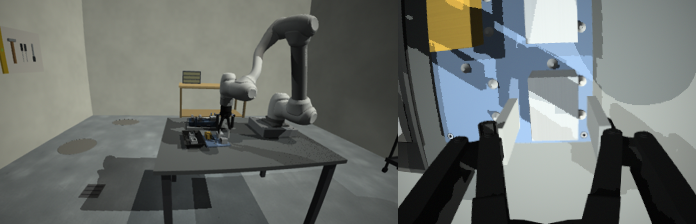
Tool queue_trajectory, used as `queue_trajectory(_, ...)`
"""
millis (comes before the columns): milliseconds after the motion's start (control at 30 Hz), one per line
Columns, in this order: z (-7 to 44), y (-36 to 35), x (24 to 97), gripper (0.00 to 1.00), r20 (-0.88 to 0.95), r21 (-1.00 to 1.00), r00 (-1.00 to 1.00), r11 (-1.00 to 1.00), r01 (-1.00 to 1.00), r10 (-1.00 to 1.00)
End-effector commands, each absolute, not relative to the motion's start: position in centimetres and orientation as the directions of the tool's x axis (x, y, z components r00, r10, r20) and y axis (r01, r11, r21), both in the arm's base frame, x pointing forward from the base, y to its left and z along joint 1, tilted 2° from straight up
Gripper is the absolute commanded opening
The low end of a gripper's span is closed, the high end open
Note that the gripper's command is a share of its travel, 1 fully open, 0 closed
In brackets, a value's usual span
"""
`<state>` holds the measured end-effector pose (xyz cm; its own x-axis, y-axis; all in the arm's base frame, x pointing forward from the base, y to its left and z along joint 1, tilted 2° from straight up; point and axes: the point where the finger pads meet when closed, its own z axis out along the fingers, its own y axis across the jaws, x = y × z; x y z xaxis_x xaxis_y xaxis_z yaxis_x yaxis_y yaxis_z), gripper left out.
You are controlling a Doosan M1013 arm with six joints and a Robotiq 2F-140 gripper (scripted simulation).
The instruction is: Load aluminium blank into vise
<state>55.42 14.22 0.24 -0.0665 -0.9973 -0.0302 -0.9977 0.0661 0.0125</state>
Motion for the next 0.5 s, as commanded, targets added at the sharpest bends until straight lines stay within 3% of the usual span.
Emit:
queue_trajectory(0,-0.25,14.42,55.21,0.40,-0.033,0.017,-0.069,0.068,-0.998,-0.997)
queue_trajectory(467,-0.88,14.44,55.20,0.40,-0.033,0.017,-0.069,0.068,-0.998,-0.997)
